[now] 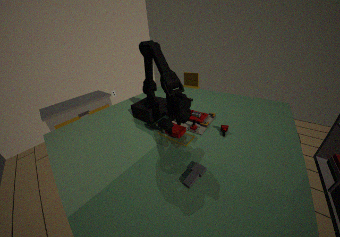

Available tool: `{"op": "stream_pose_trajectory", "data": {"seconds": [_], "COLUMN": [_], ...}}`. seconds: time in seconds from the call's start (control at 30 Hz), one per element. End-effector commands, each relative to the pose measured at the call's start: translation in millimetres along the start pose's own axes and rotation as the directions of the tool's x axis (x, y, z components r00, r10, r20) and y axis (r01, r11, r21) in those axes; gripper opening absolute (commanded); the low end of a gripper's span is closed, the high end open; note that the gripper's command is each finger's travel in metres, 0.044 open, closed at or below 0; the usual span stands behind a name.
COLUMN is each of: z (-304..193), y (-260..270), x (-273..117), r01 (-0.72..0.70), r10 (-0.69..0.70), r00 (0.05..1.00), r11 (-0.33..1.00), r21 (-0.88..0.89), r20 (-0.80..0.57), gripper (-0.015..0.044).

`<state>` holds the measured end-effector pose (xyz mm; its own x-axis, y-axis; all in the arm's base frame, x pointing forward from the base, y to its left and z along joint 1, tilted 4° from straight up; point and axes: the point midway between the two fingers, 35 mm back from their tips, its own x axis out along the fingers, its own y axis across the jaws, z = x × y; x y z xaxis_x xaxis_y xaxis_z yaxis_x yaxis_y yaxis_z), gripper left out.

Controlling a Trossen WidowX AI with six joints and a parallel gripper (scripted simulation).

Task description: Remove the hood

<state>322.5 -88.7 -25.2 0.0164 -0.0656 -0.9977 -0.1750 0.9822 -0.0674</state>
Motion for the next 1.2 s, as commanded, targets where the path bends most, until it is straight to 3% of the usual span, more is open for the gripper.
{"op": "stream_pose_trajectory", "data": {"seconds": [0.0,1.17], "z": [0,0], "y": [-1,-1], "x": [2,19], "r01": [0.005,0.005], "r10": [-0.005,-0.005], "r00": [1.0,1.0], "r11": [1.0,1.0], "r21": [-0.003,-0.003], "r20": [-0.001,-0.001], "gripper": [0.0,0.0]}}
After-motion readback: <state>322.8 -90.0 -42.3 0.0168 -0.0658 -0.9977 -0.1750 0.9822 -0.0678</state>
